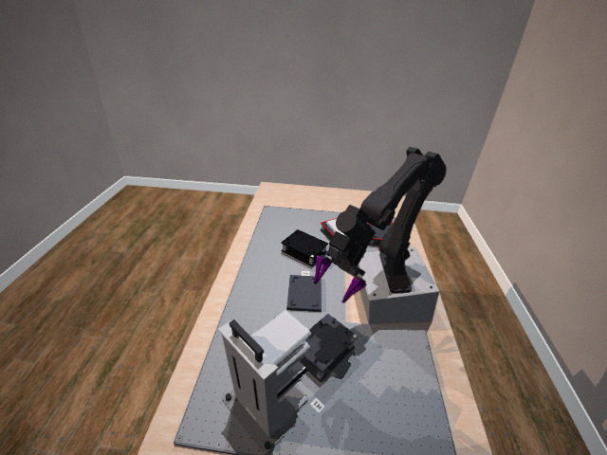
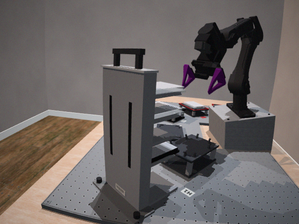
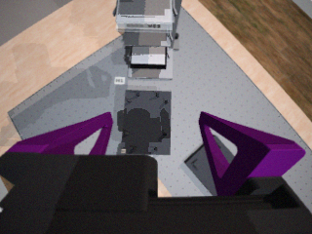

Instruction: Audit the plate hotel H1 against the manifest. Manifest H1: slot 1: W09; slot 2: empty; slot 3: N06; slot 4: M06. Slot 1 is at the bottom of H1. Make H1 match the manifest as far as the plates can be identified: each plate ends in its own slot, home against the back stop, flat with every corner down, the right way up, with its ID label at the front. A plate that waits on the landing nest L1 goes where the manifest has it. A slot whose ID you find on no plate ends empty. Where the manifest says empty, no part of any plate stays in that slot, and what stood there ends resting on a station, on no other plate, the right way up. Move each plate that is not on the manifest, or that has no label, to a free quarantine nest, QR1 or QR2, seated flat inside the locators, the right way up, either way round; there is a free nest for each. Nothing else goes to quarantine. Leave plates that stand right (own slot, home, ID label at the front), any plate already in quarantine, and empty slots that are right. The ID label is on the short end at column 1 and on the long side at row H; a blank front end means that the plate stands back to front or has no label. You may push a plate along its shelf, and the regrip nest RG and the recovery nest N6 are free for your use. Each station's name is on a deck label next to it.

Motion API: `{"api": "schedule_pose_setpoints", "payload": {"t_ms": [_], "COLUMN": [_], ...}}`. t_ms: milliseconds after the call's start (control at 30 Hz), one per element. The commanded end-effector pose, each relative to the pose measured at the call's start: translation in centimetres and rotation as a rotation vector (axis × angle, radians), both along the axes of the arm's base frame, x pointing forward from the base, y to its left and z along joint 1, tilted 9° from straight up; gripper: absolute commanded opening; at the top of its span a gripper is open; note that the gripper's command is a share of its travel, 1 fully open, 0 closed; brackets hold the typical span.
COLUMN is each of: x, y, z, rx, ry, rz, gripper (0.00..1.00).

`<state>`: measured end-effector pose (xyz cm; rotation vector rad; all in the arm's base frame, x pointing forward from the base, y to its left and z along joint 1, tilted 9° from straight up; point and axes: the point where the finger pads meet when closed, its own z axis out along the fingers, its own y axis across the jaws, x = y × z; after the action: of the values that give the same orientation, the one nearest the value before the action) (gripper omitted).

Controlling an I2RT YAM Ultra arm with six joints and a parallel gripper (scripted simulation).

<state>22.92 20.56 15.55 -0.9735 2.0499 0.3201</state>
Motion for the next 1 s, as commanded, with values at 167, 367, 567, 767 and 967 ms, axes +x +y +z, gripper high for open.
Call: {"api": "schedule_pose_setpoints", "payload": {"t_ms": [167, 367, 567, 767, 967], "x": [-0.9, -1.0, -0.8, -0.4, -0.2], "y": [2.1, 2.3, 2.3, 2.3, 2.4], "z": [0.5, 0.5, -1.1, -3.1, -4.4], "rx": [0.024, 0.024, 0.024, 0.024, 0.024], "ry": [-0.015, -0.015, -0.015, -0.016, -0.016], "rz": [-0.033, -0.033, -0.033, -0.033, -0.033], "gripper": [1.00, 1.00, 1.00, 1.00, 1.00]}}
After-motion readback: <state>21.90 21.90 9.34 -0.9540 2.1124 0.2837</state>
